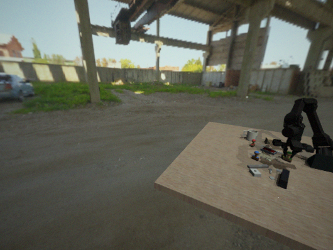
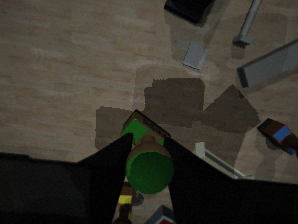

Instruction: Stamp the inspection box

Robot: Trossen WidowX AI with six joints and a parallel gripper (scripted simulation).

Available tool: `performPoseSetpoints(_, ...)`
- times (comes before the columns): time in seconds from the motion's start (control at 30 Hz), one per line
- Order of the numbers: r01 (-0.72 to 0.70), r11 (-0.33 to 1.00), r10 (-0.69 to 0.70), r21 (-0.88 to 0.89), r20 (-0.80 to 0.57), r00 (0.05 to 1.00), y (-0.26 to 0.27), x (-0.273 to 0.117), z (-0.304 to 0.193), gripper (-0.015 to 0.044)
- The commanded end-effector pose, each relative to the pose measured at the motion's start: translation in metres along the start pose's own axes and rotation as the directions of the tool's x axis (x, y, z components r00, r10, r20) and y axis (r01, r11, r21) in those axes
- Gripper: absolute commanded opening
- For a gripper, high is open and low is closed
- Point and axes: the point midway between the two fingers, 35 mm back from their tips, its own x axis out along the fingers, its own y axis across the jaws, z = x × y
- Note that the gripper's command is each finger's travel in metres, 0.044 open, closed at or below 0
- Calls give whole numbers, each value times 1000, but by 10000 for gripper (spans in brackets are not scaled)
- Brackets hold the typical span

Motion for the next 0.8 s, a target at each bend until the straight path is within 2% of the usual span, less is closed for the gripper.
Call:
performPoseSetpoints(0.0,-2,1000,2,-7,-8,1000,1,8,0,0)
performPoseSetpoints(0.77,-1,1000,1,-7,-10,1000,3,43,-3,0)
